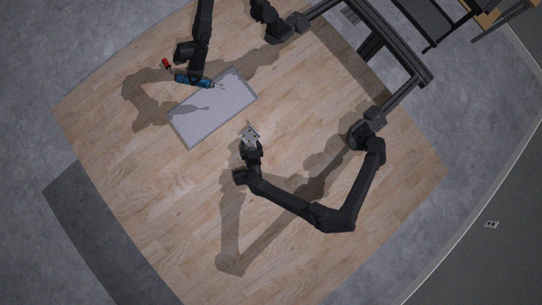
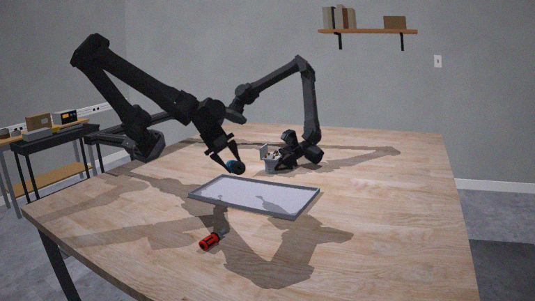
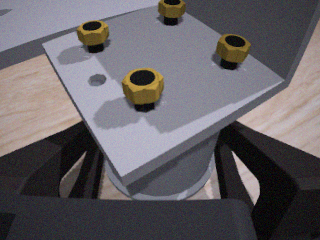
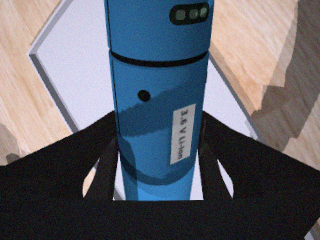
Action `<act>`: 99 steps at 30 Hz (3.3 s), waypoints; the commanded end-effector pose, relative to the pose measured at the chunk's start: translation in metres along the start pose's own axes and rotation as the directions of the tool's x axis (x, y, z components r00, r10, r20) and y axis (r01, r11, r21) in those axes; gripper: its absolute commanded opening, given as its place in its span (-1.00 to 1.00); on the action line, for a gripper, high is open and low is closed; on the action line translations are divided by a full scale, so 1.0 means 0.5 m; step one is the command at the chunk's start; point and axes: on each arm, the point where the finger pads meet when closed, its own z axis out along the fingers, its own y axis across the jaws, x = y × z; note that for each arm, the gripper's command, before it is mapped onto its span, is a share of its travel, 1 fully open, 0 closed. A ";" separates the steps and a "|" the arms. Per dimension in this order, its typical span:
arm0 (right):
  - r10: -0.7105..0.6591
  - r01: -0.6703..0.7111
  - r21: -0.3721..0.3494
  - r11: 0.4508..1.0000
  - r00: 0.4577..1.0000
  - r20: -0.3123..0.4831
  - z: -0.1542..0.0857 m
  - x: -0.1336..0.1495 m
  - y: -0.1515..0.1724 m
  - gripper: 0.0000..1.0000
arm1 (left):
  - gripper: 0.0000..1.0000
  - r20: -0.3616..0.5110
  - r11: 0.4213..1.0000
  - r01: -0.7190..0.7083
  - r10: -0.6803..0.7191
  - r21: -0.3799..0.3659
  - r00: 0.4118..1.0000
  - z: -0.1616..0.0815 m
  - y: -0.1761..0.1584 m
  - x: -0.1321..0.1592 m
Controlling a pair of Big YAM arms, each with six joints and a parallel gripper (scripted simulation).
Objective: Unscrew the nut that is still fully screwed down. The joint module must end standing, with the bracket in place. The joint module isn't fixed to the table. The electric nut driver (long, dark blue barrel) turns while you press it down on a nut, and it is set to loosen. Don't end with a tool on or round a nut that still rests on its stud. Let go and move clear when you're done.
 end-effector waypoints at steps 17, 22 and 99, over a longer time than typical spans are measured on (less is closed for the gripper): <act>0.188 -0.189 0.038 0.981 0.982 0.025 -0.047 -0.107 -0.028 -0.17 | 0.17 -0.007 0.999 -0.032 0.032 0.015 0.999 0.017 0.005 -0.028; 0.229 -0.231 0.079 0.970 0.973 0.031 -0.044 -0.120 -0.069 -0.17 | 0.17 -0.007 0.999 -0.032 0.032 0.015 0.999 0.017 0.005 -0.028; 0.725 -0.716 0.463 0.522 0.659 0.201 -0.280 -0.165 -0.442 -0.17 | 0.17 -0.007 0.999 -0.032 0.032 0.015 0.999 0.017 0.005 -0.028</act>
